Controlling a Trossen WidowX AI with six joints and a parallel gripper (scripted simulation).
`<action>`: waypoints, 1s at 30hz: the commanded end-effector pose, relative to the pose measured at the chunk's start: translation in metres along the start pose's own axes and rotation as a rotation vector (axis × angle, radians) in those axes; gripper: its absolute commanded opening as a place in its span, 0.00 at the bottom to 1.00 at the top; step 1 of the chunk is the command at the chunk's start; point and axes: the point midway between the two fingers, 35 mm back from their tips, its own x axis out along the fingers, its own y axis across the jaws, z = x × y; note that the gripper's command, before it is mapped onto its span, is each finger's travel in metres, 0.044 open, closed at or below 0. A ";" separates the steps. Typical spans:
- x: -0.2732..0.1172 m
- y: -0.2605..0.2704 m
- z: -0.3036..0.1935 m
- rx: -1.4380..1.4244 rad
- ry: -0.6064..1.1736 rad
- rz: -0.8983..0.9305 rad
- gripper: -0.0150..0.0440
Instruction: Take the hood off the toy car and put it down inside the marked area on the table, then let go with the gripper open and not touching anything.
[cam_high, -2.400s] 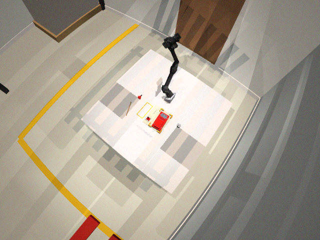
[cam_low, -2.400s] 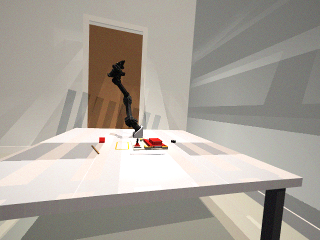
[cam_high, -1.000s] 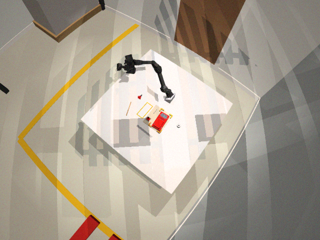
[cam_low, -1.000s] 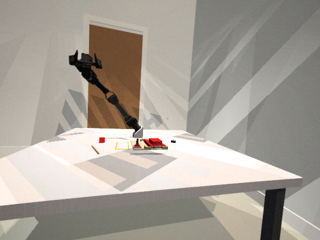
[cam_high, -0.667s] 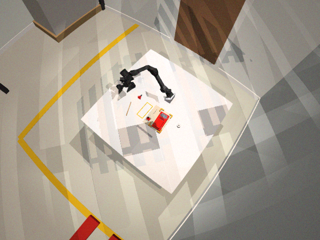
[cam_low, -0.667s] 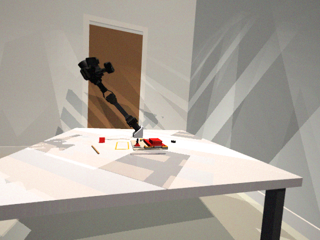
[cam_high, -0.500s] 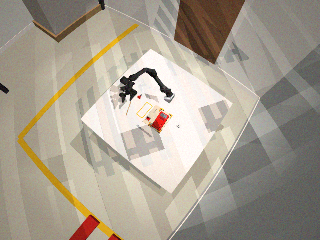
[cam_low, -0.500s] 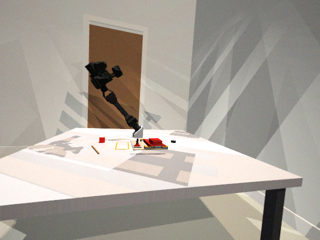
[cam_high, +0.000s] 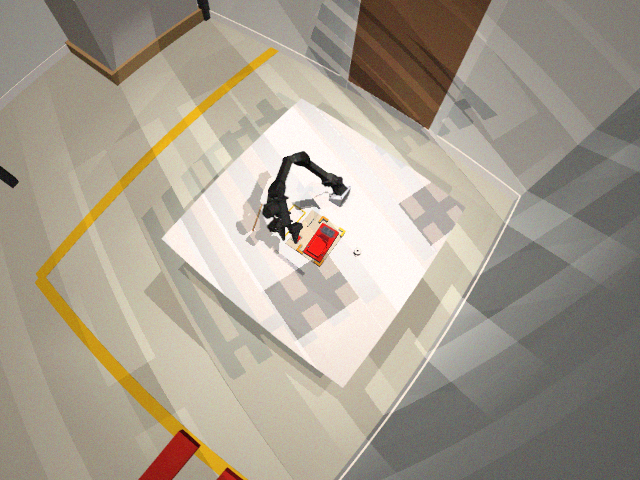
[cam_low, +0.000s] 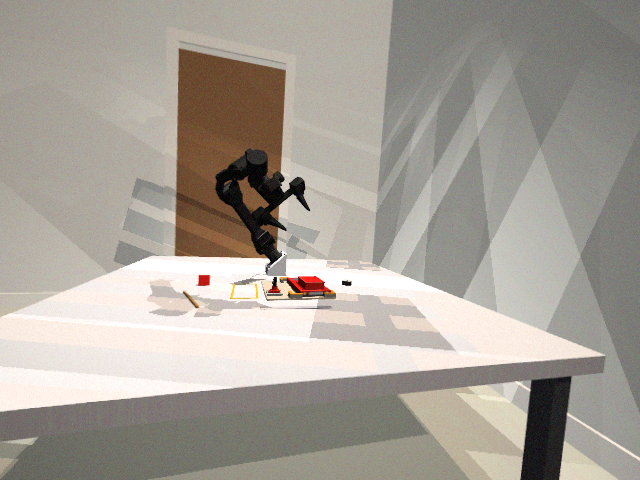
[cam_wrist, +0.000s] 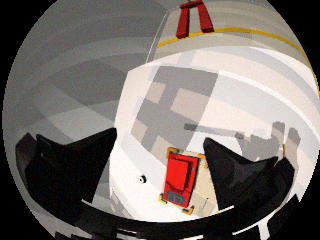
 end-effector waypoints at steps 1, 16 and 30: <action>0.035 0.003 -0.040 0.007 0.150 -0.121 1.00; 0.101 -0.011 -0.174 -0.192 0.511 -0.721 1.00; 0.107 -0.016 -0.178 -0.192 0.511 -0.721 1.00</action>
